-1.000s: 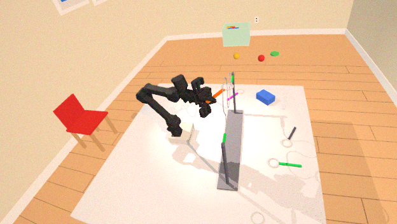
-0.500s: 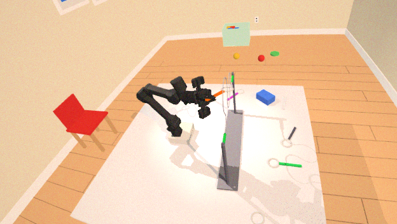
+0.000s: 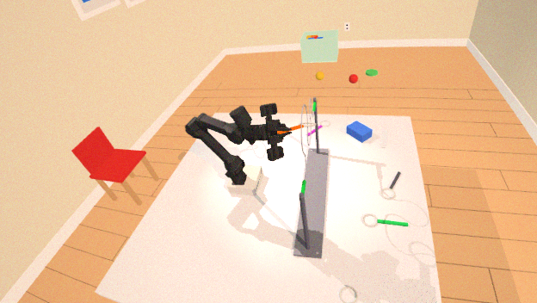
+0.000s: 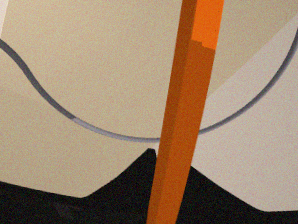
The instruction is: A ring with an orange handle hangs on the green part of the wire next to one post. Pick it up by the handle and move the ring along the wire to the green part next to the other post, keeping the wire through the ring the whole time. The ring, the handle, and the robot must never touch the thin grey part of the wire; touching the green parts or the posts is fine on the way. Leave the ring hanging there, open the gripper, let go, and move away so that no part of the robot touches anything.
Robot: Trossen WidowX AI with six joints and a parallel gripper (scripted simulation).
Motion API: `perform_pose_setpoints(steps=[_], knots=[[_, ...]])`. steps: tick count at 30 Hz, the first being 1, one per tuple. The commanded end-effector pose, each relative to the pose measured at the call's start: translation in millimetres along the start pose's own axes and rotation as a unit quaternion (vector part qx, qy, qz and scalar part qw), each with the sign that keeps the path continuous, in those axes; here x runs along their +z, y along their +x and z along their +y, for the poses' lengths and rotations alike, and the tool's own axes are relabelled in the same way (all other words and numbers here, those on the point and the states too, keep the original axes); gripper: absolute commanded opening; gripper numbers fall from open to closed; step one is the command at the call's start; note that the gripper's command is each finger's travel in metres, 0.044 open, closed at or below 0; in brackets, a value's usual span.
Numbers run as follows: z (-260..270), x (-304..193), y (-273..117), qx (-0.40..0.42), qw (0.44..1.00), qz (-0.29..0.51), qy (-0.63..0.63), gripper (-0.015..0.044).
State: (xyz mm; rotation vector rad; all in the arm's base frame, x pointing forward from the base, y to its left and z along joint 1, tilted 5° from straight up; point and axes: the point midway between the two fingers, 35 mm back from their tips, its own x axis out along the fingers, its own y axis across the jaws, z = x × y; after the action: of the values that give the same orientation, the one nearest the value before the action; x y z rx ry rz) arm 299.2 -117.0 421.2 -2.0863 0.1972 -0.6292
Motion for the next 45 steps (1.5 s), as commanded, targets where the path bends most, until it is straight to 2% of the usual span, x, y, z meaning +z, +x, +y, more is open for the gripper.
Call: perform_pose_setpoints(steps=[1, 23, 45], knots=[[0, 0, 1, -0.012, 1.000, -0.003, -0.024, -0.0150], [7, -2, 1, -0.045, 0.996, -0.009, -0.081, -0.0150], [61, -5, -4, 0.032, 0.998, 0.010, 0.053, -0.0150]])
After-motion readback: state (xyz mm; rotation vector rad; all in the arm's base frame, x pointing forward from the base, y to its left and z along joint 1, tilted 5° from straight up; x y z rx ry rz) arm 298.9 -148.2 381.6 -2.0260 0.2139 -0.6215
